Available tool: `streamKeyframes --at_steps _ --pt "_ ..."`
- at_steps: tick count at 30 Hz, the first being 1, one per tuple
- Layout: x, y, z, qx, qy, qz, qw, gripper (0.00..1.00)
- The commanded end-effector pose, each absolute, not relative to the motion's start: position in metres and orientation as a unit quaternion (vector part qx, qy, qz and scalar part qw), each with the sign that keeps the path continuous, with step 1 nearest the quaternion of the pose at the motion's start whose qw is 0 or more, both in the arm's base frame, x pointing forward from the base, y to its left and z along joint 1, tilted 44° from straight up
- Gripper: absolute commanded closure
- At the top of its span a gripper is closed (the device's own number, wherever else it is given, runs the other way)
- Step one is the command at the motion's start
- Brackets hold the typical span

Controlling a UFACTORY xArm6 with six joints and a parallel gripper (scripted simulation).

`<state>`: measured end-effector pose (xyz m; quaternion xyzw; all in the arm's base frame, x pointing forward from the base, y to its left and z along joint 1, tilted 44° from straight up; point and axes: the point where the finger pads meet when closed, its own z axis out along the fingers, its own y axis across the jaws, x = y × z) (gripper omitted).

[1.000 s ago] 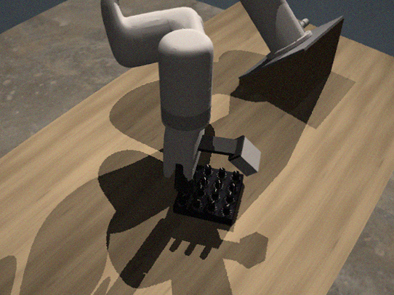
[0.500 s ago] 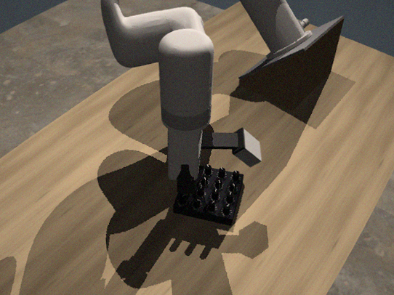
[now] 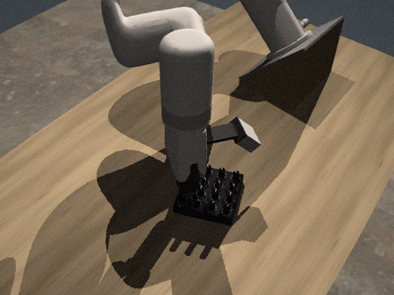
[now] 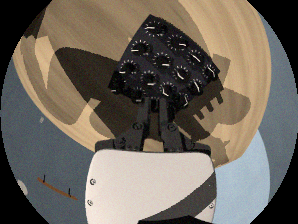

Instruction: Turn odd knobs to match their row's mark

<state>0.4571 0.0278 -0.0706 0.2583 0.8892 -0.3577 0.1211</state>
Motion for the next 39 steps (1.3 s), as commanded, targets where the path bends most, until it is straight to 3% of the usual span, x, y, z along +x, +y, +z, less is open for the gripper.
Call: streamKeyframes --at_steps 1,39 --pt "0.4583 0.0290 -0.0696 0.219 0.900 -0.362 0.104 0.92" --pt "0.4583 0.0290 -0.0696 -0.150 0.914 -0.373 -0.046 0.92"
